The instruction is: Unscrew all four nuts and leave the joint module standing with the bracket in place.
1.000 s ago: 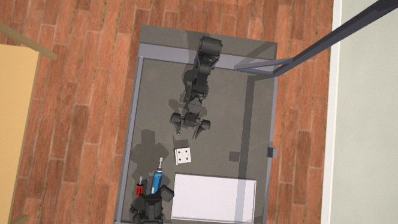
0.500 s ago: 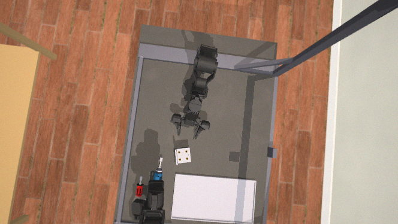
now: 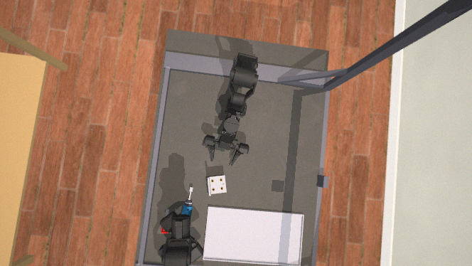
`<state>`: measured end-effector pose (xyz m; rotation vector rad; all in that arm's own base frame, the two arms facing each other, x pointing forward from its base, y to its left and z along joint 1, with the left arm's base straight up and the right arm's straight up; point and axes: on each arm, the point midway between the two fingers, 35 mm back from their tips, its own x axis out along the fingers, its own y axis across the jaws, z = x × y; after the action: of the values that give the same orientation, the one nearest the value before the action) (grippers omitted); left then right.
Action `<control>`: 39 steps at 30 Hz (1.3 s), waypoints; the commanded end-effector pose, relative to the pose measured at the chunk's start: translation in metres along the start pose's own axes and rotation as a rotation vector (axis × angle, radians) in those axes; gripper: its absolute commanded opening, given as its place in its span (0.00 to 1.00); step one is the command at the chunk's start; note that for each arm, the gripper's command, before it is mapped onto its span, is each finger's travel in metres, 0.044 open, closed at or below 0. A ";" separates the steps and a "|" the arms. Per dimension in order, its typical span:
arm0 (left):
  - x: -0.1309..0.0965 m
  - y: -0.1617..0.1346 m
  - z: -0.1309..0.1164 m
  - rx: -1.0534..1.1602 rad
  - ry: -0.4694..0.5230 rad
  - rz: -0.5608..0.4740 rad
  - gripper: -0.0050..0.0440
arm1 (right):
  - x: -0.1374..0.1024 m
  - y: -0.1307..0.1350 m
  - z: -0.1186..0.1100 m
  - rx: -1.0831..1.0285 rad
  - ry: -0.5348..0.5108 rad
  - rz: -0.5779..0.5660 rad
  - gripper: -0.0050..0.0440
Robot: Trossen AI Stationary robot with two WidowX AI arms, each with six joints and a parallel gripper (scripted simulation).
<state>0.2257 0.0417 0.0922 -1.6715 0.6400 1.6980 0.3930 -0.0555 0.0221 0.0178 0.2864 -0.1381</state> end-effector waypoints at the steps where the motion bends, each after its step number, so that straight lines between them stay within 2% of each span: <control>1: 0.007 -0.002 0.001 -0.177 0.004 0.023 0.72 | 0.001 0.001 0.010 0.001 -0.030 0.002 0.91; 15: 0.030 -0.002 0.006 -0.741 0.020 0.123 0.72 | 0.001 0.001 0.010 0.001 -0.030 0.002 0.91; 22: 0.035 -0.001 0.006 -0.770 0.020 0.128 0.72 | 0.001 0.001 0.010 0.001 -0.030 0.002 0.91; 27: 0.059 0.001 0.004 -0.769 0.019 0.127 0.72 | 0.011 0.002 0.008 0.004 -0.023 0.001 0.91; 32: 0.088 0.003 0.002 -0.767 0.019 0.127 0.67 | 0.026 0.002 0.009 0.004 -0.025 0.001 0.91; 39: 0.097 0.004 0.001 -0.766 0.019 0.127 0.60 | 0.041 0.002 0.010 0.004 -0.026 0.001 0.91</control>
<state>0.2227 0.0505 0.0008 -2.1718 0.0883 2.1925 0.4201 -0.0593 0.0121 0.0183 0.2923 -0.1386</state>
